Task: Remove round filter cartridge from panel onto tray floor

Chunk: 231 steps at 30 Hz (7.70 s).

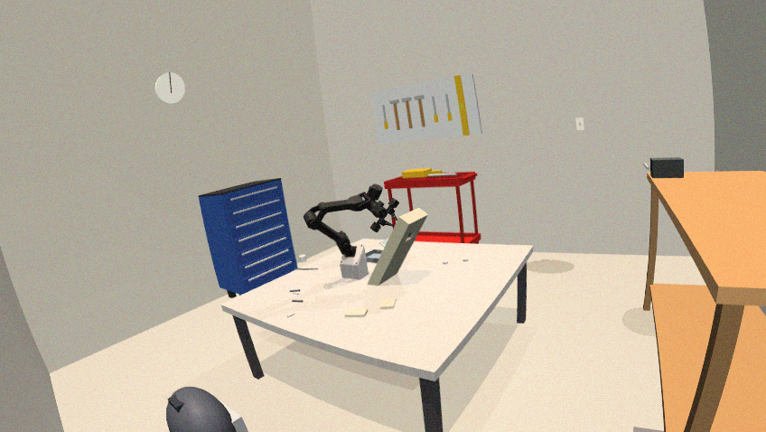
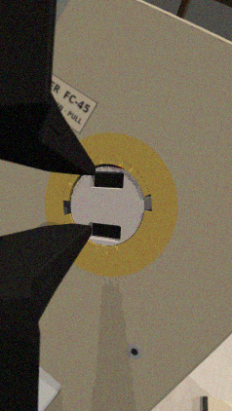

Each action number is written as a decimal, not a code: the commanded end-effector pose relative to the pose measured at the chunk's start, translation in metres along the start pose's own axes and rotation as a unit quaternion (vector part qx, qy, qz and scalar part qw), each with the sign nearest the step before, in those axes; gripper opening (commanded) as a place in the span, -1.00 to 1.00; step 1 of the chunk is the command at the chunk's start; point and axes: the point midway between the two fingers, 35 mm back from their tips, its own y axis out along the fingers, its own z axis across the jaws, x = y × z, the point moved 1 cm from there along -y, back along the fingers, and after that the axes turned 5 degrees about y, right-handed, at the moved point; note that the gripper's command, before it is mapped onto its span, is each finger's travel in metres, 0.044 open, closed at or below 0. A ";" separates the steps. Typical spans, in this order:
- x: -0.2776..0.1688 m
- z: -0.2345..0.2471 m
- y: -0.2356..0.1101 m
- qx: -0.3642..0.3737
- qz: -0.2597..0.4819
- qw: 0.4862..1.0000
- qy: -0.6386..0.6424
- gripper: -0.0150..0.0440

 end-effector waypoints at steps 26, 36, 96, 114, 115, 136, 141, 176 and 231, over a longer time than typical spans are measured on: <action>-0.002 -0.006 0.019 0.001 -0.002 1.000 -0.007 -0.10; -0.001 -0.004 0.019 0.001 -0.002 1.000 -0.007 -0.10; -0.001 -0.004 0.022 0.001 -0.002 1.000 -0.007 -0.10; 0.000 -0.004 0.027 0.001 -0.003 1.000 -0.007 -0.10; 0.000 -0.004 0.028 0.001 -0.003 1.000 -0.007 -0.10; 0.000 -0.004 0.037 0.001 -0.003 1.000 -0.007 -0.10; 0.000 -0.004 0.039 0.001 -0.003 1.000 -0.007 -0.10; 0.000 -0.003 0.040 0.001 -0.003 0.961 -0.276 -0.49; -0.006 -0.001 -0.005 0.003 0.009 0.625 -0.781 -0.49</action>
